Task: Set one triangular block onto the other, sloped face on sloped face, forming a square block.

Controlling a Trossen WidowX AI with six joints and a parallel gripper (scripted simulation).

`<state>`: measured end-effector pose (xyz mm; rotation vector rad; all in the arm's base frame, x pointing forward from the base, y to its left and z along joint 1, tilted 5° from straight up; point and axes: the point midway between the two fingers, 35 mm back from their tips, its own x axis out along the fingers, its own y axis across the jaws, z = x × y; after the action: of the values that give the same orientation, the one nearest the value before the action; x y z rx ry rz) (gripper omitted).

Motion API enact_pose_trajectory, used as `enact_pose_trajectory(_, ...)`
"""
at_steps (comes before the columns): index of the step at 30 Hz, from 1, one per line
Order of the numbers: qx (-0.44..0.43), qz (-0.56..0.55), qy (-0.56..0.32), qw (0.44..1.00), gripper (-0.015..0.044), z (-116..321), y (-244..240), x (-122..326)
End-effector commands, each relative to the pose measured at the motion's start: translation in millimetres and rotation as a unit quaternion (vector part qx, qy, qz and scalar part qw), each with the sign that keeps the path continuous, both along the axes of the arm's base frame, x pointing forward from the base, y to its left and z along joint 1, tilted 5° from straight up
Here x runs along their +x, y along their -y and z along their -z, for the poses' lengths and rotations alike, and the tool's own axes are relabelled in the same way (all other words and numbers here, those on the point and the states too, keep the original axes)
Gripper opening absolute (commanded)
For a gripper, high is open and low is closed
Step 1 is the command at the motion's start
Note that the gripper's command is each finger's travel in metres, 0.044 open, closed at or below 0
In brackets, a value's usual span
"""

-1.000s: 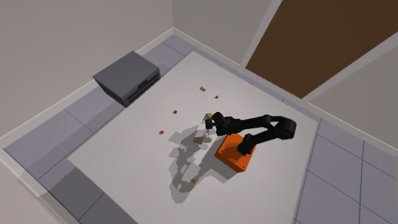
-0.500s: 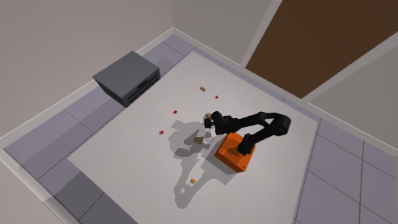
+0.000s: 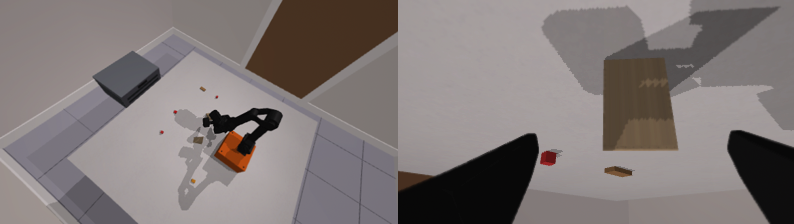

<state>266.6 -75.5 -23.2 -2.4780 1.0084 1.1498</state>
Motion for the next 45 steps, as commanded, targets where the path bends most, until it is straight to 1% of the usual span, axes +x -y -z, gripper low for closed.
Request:
enact_pose_trajectory(1, 0.001, -0.002, 0.0, 1.0, 0.044, 4, 2, 5)
enact_pose_trajectory(37, -0.002, -0.003, 0.007, 1.0, 0.044, 48, 24, 29)
enact_pose_trajectory(45, -0.002, -0.003, 0.007, 1.0, 0.023, 48, 24, 29)
